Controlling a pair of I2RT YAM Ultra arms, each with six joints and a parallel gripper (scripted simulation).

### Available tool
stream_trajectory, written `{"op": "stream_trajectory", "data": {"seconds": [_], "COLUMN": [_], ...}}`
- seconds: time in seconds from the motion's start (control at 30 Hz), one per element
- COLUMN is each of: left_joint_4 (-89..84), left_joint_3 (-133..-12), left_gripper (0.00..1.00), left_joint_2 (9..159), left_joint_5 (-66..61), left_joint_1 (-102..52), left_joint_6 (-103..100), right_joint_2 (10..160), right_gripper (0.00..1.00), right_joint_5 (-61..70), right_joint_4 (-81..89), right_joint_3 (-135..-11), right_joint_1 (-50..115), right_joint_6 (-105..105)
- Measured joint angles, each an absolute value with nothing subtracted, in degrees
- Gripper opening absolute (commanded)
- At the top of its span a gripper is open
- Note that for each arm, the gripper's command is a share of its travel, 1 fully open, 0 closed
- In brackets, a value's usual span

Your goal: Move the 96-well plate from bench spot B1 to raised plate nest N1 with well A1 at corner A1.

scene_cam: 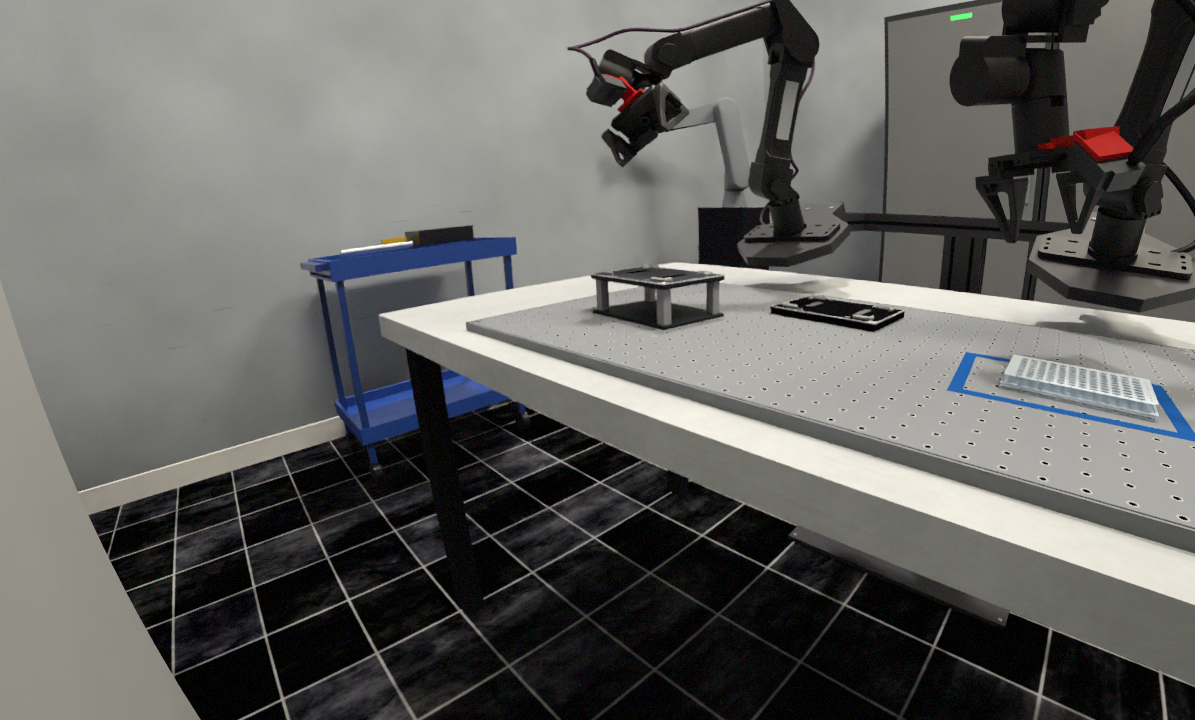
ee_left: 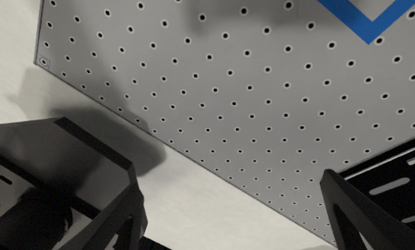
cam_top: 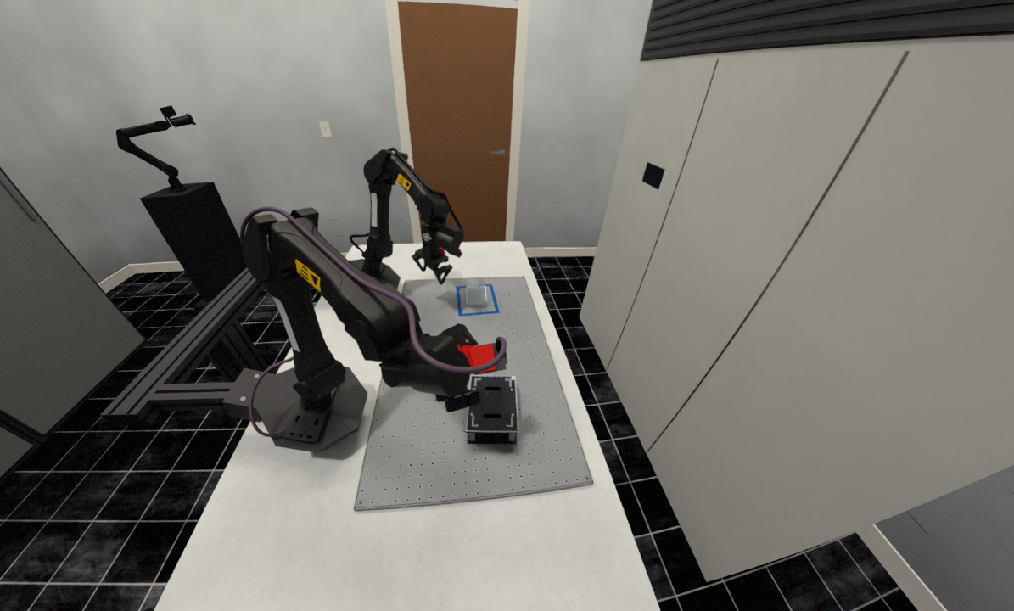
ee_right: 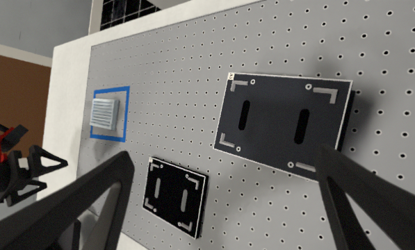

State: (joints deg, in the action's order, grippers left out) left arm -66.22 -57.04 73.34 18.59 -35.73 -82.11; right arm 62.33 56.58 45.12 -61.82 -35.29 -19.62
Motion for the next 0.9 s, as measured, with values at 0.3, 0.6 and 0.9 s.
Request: {"op": "stream_trajectory", "data": {"seconds": [0.3,0.6,0.9], "left_joint_4": [-66.22,-66.22,-60.12], "left_joint_3": [-57.04,-57.04,-55.44], "left_gripper": [1.00,1.00,1.00], "left_joint_2": [73.34,73.34,72.47], "left_joint_5": [18.59,18.59,22.46], "left_joint_1": [-35.73,-35.73,-35.42], "left_joint_6": [-82.11,-82.11,-73.25], "right_joint_2": [62.33,62.33,62.33], "right_gripper": [1.00,1.00,1.00], "right_joint_5": [56.58,56.51,50.87], "right_joint_4": [45.12,45.12,41.08], "right_joint_3": [-61.82,-61.82,-60.58], "right_joint_1": [-35.29,-35.29,-30.06], "right_joint_6": [-19.62,-19.62,-20.23]}}
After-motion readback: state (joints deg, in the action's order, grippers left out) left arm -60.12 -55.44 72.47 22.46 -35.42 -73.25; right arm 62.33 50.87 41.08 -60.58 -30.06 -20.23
